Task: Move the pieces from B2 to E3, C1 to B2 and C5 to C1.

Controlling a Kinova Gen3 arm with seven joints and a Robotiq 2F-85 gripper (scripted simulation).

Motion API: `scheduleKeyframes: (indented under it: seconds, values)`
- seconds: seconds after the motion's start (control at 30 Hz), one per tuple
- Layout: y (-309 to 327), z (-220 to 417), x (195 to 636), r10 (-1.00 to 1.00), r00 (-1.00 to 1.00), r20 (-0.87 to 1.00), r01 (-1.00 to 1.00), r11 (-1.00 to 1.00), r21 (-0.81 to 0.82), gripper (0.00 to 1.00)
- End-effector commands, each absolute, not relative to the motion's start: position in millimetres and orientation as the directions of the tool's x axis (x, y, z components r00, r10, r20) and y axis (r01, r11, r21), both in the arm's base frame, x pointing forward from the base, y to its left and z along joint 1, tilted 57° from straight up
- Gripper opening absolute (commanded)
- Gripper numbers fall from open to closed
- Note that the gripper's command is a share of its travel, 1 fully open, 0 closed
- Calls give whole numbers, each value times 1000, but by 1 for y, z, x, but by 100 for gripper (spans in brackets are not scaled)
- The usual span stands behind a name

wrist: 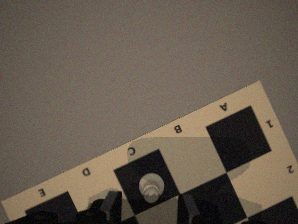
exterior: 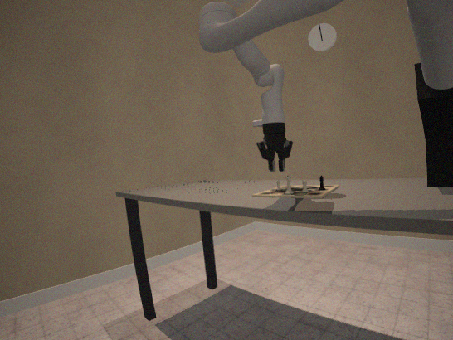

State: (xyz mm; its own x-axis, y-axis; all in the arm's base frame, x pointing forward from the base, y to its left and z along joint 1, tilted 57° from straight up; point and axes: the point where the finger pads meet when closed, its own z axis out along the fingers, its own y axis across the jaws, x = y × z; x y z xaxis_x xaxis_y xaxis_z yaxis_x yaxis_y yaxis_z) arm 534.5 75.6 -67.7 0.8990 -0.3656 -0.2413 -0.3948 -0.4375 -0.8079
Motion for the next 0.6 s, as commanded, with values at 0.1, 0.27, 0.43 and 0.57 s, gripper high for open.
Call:
scheduleKeyframes:
  seconds: [0.1,0.27,0.43,0.57]
  values:
    - [81,-71,535,-363,900,-243,-395,-439,-807,34]
    - [86,-75,536,-363,900,-243,-395,-439,-807,34]
    - [89,-77,537,-363,900,-243,-395,-439,-807,34]
    - [91,-78,537,-363,900,-243,-395,-439,-807,34]
